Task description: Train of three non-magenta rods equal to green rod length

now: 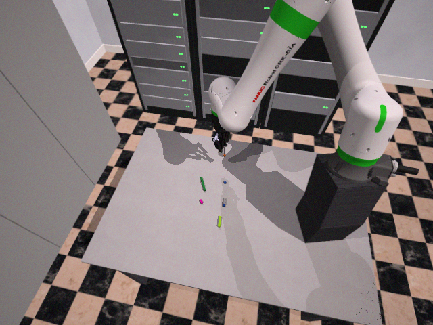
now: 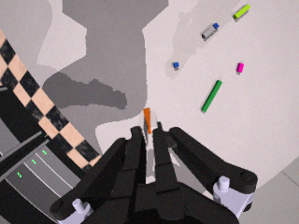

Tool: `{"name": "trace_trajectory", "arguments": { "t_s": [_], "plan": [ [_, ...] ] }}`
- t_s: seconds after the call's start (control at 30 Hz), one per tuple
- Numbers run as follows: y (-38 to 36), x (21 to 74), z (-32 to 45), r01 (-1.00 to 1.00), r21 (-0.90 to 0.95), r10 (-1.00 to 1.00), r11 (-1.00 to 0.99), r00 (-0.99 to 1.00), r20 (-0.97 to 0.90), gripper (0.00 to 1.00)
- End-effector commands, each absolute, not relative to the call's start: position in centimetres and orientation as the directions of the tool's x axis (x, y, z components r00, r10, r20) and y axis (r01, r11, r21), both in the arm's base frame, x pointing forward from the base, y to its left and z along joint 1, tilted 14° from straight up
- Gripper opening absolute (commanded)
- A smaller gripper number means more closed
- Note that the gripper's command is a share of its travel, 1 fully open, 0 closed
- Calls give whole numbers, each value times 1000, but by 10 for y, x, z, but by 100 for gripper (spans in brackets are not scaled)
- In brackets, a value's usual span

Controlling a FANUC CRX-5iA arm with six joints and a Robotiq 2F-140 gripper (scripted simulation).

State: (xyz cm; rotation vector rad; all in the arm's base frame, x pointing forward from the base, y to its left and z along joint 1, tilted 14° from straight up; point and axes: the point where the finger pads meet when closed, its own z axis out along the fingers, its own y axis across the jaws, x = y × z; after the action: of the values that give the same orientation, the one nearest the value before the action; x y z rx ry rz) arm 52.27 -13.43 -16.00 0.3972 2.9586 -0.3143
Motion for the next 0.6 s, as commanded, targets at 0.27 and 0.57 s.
{"name": "trace_trajectory", "arguments": {
  "t_s": [0.27, 0.57],
  "plan": [
    [-125, 521, -162, -10, -226, -34, 974, -994, -104, 3],
    [-118, 518, -164, -247, -246, -266, 937, -963, -47, 3]
  ]
}}
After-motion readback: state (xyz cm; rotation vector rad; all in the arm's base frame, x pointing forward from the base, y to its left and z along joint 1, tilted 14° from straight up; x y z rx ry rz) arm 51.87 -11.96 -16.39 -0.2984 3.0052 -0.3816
